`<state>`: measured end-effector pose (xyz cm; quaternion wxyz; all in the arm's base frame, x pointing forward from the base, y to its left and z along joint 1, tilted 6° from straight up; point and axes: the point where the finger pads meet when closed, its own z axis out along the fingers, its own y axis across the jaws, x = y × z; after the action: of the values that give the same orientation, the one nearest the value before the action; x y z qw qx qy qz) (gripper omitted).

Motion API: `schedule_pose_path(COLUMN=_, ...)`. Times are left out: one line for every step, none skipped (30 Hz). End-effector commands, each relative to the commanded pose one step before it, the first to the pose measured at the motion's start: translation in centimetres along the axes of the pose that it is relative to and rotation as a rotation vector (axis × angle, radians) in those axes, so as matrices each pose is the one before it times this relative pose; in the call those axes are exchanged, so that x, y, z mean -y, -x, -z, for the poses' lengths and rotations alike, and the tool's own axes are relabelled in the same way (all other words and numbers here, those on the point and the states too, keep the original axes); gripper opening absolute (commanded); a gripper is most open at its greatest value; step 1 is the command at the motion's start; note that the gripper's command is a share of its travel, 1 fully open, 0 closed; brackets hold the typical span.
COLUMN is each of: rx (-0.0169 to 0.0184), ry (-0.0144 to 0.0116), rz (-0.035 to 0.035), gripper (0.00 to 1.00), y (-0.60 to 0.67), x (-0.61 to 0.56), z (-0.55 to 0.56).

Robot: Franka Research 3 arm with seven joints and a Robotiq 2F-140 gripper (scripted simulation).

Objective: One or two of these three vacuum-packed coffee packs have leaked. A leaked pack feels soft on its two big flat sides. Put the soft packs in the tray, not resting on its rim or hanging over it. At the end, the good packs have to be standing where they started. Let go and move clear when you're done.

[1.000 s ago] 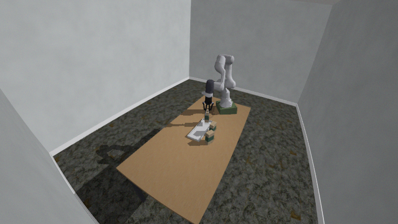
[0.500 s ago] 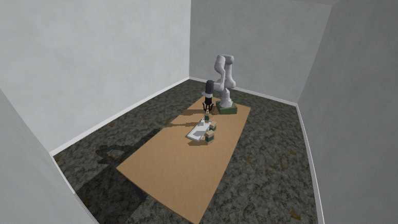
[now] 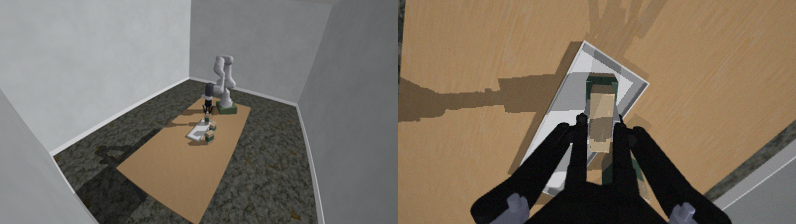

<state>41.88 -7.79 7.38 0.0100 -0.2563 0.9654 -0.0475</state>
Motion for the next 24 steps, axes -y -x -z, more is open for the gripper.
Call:
schedule_pose_path(rx=0.01972, ry=-0.01214, rz=0.00798, gripper=0.23, y=0.587, x=0.445, z=-0.285)
schedule_pose_path(rx=0.0, ry=0.0, rz=0.0, gripper=0.23, y=0.0, x=0.0, z=0.0)
schedule_pose_path(rx=0.0, ry=0.0, rz=0.0, gripper=0.23, y=0.0, x=0.0, z=-0.16)
schedule_pose_path(rx=0.0, ry=0.0, rz=0.0, gripper=0.23, y=0.0, x=0.0, z=-0.141)
schedule_pose_path(rx=0.0, ry=0.0, rz=0.0, gripper=0.23, y=0.0, x=0.0, z=-0.12)
schedule_pose_path(rx=0.0, ry=0.0, rz=0.0, gripper=0.23, y=0.0, x=0.0, z=-0.101)
schedule_pose_path(rx=0.0, ry=0.0, rz=0.0, gripper=0.23, y=0.0, x=0.0, z=-0.081)
schedule_pose_path(rx=0.0, ry=0.0, rz=0.0, gripper=0.23, y=0.0, x=0.0, z=-0.062)
schedule_pose_path(rx=0.0, ry=0.0, rz=0.0, gripper=0.23, y=0.0, x=0.0, z=-0.044)
schedule_pose_path(rx=0.0, ry=0.0, rz=0.0, gripper=0.23, y=0.0, x=0.0, z=-0.029)
schedule_pose_path(rx=0.0, ry=0.0, rz=0.0, gripper=0.23, y=0.0, x=0.0, z=-0.016)
schedule_pose_path(rx=0.0, ry=0.0, rz=0.0, gripper=0.23, y=0.0, x=0.0, z=-0.006)
schedule_pose_path(rx=0.0, ry=0.0, rz=0.0, gripper=0.23, y=0.0, x=0.0, z=-0.001)
schedule_pose_path(rx=0.0, ry=0.0, rz=0.0, gripper=0.23, y=0.0, x=0.0, z=0.0)
schedule_pose_path(rx=0.0, ry=0.0, rz=0.0, gripper=0.23, y=0.0, x=0.0, z=0.0)
schedule_pose_path(rx=0.0, ry=0.0, rz=0.0, gripper=0.23, y=0.0, x=0.0, z=0.0)
schedule_pose_path(rx=0.0, ry=0.0, rz=0.0, gripper=0.23, y=0.0, x=0.0, z=0.0)
schedule_pose_path(rx=0.0, ry=0.0, rz=0.0, gripper=0.23, y=0.0, x=0.0, z=0.0)
schedule_pose_path(rx=0.0, ry=0.0, rz=0.0, gripper=0.23, y=0.0, x=0.0, z=0.0)
schedule_pose_path(rx=0.0, ry=0.0, rz=0.0, gripper=0.23, y=0.0, x=0.0, z=0.0)
schedule_pose_path(rx=0.0, ry=0.0, rz=0.0, gripper=0.23, y=0.0, x=0.0, z=0.0)
schedule_pose_path(rx=0.0, ry=0.0, rz=0.0, gripper=0.23, y=0.0, x=0.0, z=0.0)
schedule_pose_path(rx=0.0, ry=0.0, rz=0.0, gripper=0.23, y=0.0, x=0.0, z=0.0)
schedule_pose_path(rx=0.0, ry=0.0, rz=0.0, gripper=0.23, y=0.0, x=0.0, z=0.0)
